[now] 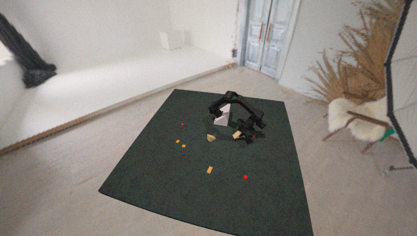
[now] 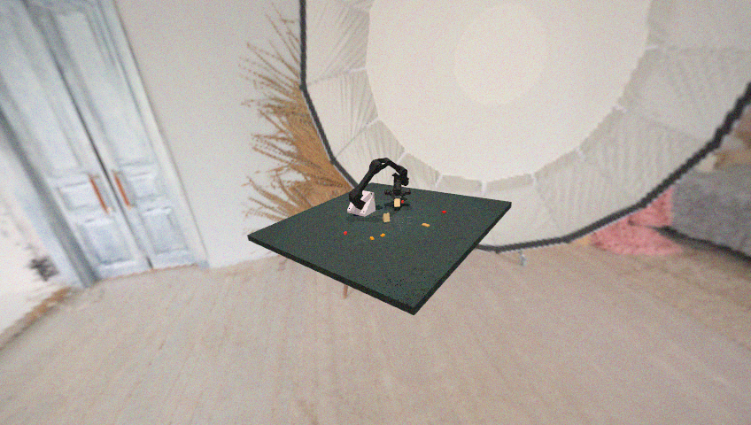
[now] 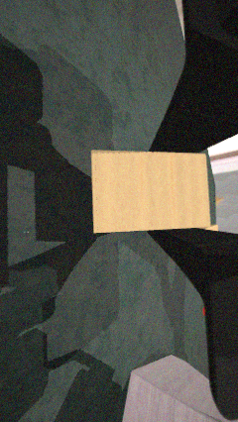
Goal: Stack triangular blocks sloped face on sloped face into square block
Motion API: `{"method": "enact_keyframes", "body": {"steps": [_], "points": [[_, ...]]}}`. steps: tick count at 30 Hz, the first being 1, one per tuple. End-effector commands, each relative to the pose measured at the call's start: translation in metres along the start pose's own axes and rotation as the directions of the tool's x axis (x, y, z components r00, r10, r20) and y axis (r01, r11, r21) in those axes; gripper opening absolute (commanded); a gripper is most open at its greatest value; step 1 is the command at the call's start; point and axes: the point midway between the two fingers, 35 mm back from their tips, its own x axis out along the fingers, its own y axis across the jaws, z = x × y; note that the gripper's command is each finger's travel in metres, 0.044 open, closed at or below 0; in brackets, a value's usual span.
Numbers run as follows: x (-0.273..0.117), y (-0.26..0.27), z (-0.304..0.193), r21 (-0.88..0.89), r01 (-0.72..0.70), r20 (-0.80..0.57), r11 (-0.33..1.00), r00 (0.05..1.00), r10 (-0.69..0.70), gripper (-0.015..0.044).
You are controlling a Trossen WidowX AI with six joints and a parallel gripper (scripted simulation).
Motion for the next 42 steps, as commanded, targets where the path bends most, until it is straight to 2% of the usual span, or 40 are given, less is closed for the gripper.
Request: {"method": "enact_keyframes", "body": {"steps": [1,10,17,29,42], "points": [[-0.018,-0.002,-0.011,0.007,0.02,0.022,1.0,1.0,-0.02,0.0],[-0.053,0.002,-0.036,0.004,0.05,0.049,0.999,0.998,-0.05,0.0],[-0.052,0.003,-0.036,0.026,0.05,0.046,0.998,0.998,-0.051,0.0],[-0.051,0.004,-0.038,0.416,-0.002,0.104,0.909,0.994,-0.045,0.0],[-0.05,0.005,-0.04,0.758,-0.103,0.168,0.644,0.985,-0.04,0.0]]}}
